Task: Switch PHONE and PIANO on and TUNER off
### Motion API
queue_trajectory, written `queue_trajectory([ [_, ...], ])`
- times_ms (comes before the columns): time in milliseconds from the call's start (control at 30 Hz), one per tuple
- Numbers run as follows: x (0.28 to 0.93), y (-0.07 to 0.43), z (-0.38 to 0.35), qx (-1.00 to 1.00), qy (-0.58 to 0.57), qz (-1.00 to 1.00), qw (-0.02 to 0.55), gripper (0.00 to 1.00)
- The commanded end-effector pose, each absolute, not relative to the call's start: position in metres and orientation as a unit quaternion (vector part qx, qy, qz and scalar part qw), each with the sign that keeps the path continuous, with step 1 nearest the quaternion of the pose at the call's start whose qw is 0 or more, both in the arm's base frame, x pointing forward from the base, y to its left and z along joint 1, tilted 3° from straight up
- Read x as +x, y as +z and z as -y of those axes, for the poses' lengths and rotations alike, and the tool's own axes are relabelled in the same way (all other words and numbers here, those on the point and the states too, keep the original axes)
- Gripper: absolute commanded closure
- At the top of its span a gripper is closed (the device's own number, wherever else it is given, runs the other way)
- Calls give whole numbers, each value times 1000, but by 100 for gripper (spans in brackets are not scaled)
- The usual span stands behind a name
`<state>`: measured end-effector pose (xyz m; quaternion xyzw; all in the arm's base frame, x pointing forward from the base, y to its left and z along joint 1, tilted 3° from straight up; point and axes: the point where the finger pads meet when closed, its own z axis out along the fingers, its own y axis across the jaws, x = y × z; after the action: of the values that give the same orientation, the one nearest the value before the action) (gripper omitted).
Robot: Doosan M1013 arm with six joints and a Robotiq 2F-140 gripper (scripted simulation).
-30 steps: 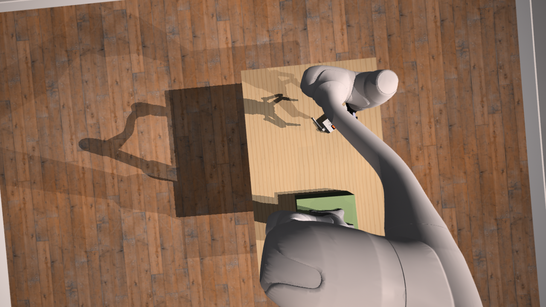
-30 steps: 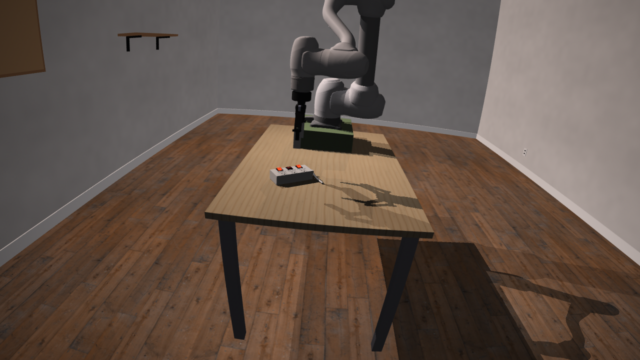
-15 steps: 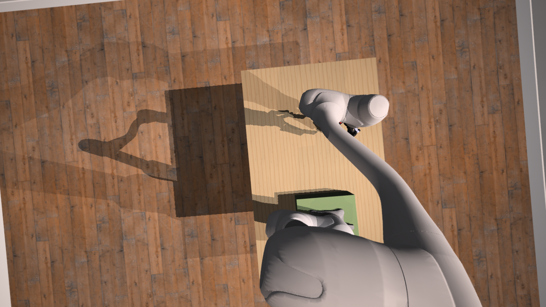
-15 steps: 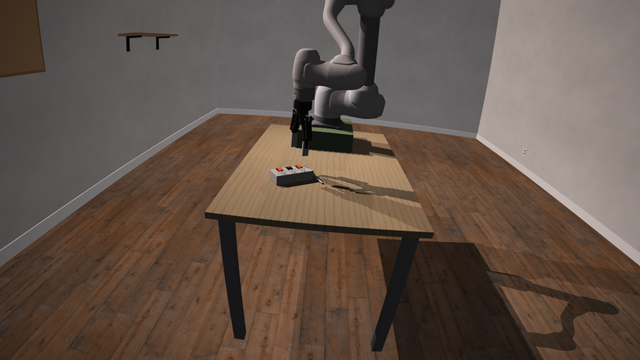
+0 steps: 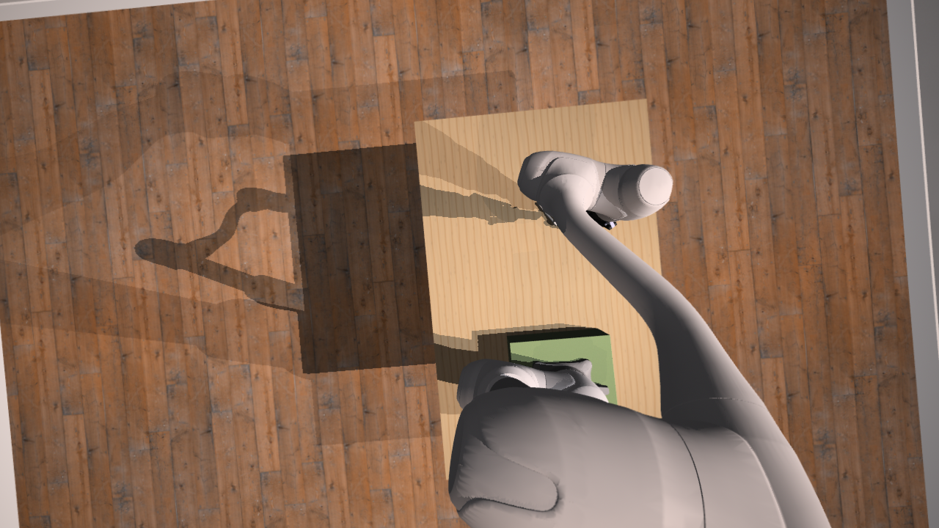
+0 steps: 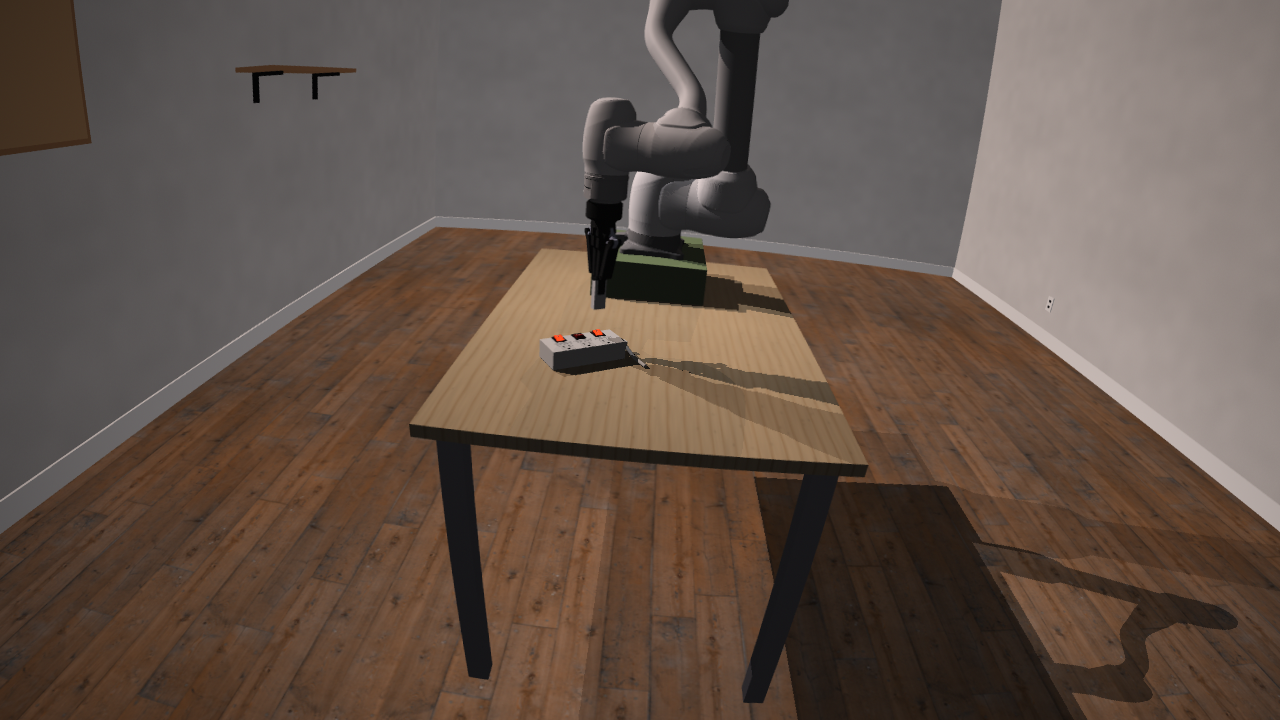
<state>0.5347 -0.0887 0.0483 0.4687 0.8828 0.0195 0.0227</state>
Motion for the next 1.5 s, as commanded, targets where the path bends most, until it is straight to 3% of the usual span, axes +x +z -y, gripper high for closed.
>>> queue_trajectory([
  [0,535,48,89,469,20,-883,23,100],
  [1467,535,30,89,463,20,-886,23,100],
])
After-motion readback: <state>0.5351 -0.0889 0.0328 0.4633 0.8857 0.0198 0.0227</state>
